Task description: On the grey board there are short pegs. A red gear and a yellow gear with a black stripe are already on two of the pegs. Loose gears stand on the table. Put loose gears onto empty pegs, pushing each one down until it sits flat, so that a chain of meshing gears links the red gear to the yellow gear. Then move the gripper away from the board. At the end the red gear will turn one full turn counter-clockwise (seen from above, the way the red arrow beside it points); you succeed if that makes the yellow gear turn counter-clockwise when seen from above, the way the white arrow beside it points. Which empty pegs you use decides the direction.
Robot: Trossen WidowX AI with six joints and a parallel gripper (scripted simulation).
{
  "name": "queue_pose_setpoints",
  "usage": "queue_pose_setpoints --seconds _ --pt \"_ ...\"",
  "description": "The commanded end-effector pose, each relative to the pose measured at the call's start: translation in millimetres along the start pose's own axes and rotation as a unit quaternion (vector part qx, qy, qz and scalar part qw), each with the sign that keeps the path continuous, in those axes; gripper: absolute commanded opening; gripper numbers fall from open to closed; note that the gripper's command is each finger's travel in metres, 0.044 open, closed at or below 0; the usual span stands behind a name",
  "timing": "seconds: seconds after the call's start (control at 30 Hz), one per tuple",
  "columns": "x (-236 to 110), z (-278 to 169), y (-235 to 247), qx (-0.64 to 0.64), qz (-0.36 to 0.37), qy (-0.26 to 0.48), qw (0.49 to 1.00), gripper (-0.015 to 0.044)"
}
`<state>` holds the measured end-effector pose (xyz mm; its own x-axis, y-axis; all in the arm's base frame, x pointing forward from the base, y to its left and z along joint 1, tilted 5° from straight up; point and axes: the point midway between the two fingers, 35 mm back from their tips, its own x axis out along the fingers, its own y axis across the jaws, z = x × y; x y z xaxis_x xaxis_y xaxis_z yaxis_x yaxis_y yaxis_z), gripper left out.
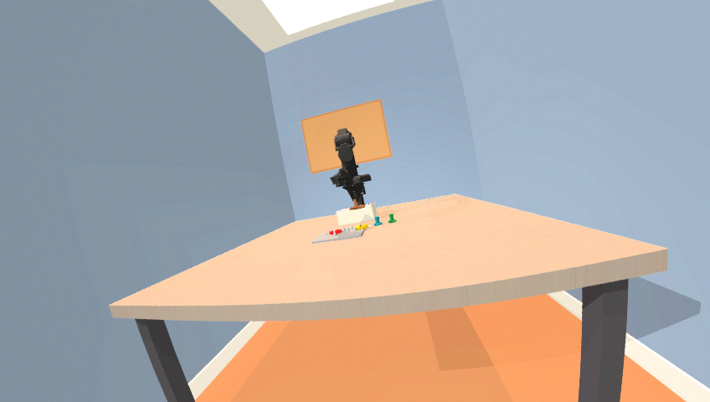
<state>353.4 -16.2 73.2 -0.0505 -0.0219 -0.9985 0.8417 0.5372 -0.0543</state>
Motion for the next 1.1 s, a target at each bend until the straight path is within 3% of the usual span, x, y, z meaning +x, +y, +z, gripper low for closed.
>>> queue_pose_setpoints --seconds 0.0,1.07 --pt "0.6 3.4 -6.1 -0.001 0.003 -0.005 1.000 0.0000" --pt "35.3 19.0 -59.3 -0.001 0.000 -0.005 1.000 0.0000"
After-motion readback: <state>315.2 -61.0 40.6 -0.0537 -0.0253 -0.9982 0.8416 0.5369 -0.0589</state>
